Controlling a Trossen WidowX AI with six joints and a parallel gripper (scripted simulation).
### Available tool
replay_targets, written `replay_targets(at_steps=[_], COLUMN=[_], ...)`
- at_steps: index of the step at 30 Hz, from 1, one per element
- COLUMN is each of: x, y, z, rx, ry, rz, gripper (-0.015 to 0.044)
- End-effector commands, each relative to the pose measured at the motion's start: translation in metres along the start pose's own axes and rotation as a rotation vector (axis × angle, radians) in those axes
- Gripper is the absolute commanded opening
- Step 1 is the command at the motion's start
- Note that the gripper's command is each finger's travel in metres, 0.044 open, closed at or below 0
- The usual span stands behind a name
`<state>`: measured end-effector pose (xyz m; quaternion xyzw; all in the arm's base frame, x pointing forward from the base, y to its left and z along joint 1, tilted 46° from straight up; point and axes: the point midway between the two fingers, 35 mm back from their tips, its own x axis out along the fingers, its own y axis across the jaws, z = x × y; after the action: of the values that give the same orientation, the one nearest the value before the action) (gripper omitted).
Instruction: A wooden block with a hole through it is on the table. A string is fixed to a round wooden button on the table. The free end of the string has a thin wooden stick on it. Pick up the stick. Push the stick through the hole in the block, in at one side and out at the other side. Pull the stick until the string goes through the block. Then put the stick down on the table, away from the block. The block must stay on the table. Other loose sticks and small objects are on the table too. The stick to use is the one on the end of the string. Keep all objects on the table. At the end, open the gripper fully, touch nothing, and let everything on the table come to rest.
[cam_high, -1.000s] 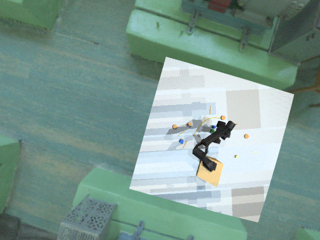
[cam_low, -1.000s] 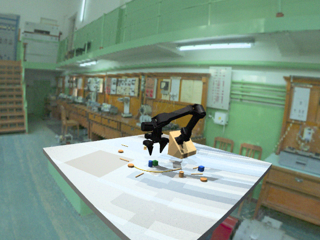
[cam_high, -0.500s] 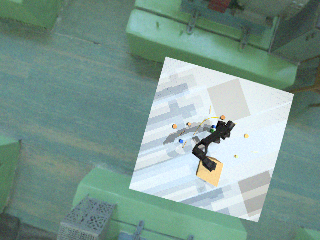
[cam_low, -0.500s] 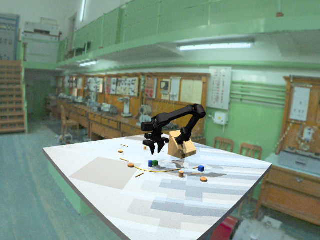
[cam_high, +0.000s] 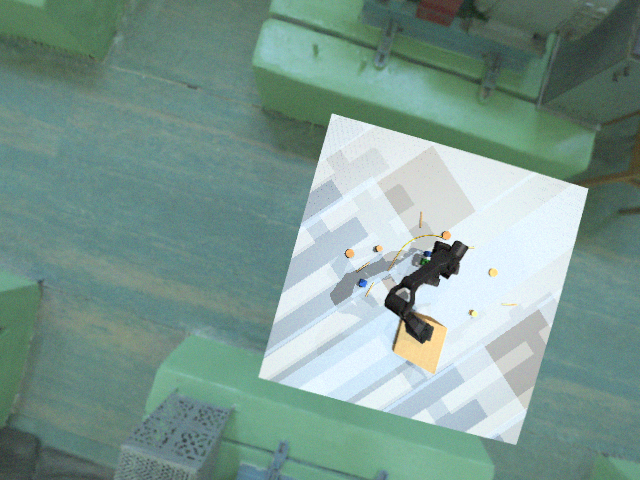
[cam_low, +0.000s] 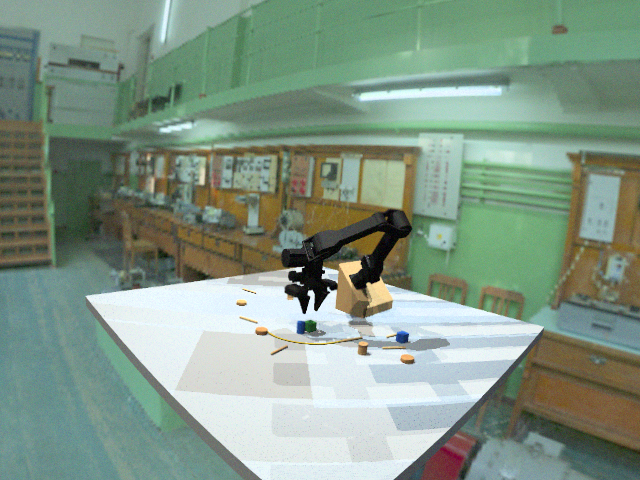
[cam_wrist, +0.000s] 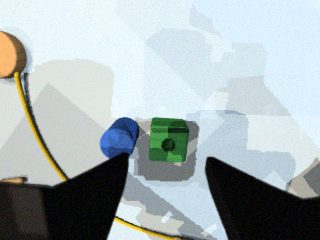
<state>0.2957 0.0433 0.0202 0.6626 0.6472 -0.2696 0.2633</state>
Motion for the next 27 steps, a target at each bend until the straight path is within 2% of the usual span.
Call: replay_targets(at_steps=[1,27], x=[0.008,0.046], y=[-0.001,-0.003], z=[0.0,-0.002], rx=[0.005,0.005], ry=[0.004,0.008], rz=[-0.004,-0.005], gripper=[0.0241,0.0241])
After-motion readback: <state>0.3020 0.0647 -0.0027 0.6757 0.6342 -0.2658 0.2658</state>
